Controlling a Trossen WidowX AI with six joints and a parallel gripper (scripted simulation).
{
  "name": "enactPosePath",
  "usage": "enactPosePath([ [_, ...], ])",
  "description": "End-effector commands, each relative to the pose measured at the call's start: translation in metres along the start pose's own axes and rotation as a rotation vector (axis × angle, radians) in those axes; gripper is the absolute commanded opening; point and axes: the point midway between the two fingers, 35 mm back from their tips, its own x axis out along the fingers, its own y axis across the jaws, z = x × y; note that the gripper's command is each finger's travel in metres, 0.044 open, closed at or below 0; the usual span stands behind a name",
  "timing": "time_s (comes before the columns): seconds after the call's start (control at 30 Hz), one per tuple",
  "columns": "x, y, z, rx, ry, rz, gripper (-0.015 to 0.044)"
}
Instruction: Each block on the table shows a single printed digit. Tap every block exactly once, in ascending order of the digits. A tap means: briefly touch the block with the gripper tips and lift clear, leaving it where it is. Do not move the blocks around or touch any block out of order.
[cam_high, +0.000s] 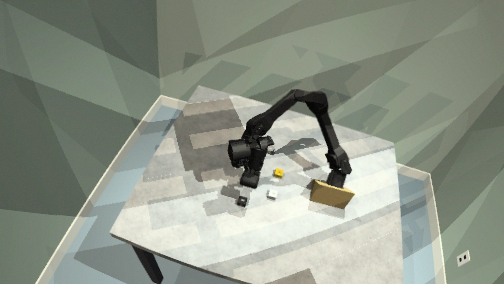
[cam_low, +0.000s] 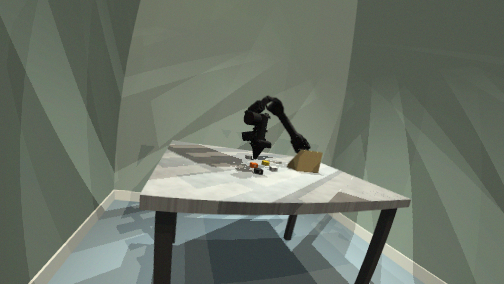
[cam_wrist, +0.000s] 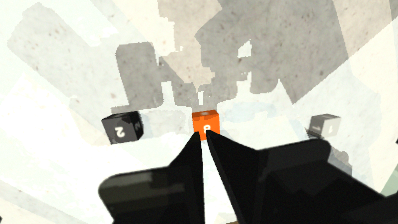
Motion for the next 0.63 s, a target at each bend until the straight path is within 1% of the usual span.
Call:
enactPosePath([
  [0.0, -0.016, 0.021, -0.005, 0.007, -0.002, 0.017, 0.0099],
  [0.1, -0.044, 0.068, -0.027, 0.003, -0.002, 0.032, 0.0178],
  [0.27, -0.078, 0.127, -0.075, 0.005, 0.003, 0.023, 0.0309],
  [0.37, -0.086, 0.14, -0.09, 0.008, 0.003, 0.015, 0.0387],
  [0.4, -0.086, 0.14, -0.09, 0.008, 0.003, 0.015, 0.04],
  [0.6, -0.086, 0.14, -0.09, 0.008, 0.003, 0.015, 0.04],
])
